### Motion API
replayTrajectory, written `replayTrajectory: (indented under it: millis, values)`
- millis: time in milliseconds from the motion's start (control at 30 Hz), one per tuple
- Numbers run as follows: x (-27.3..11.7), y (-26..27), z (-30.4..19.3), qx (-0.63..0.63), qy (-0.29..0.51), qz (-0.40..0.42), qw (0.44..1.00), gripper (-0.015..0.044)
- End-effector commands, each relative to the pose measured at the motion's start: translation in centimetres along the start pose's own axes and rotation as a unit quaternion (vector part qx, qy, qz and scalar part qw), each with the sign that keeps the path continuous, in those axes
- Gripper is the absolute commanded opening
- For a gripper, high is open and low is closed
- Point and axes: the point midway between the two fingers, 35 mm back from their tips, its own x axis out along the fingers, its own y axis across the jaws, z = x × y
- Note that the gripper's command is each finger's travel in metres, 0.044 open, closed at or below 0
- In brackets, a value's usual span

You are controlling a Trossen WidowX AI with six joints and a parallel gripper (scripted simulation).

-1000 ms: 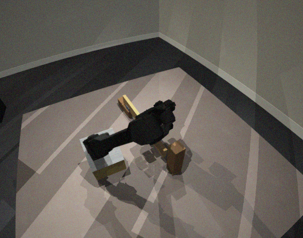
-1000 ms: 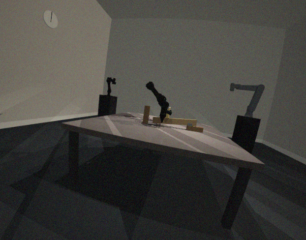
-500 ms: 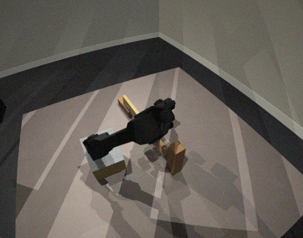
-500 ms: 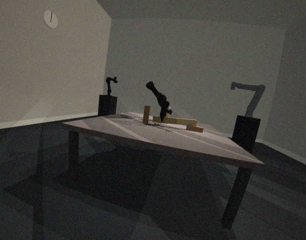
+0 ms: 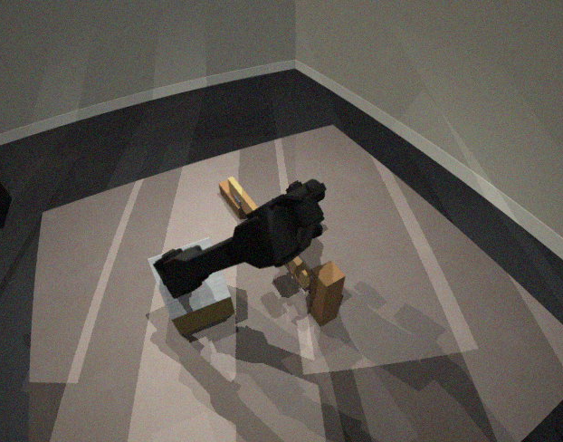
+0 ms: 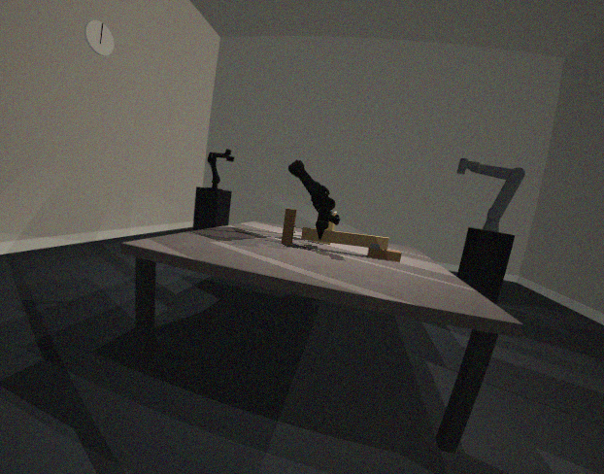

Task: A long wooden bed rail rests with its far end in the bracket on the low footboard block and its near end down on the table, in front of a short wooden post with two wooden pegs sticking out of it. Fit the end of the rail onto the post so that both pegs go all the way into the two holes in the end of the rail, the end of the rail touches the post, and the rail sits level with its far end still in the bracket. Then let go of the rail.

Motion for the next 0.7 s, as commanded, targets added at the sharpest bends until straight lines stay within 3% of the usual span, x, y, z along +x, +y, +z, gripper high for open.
replayTrajectory:
  millis: [0,667]
  values:
    - [-0.6,-0.3,0.2,0.001,-0.006,-0.006,1.000,0.0000]
    - [-1.6,-0.3,0.2,0.001,-0.006,-0.006,1.000,0.0000]
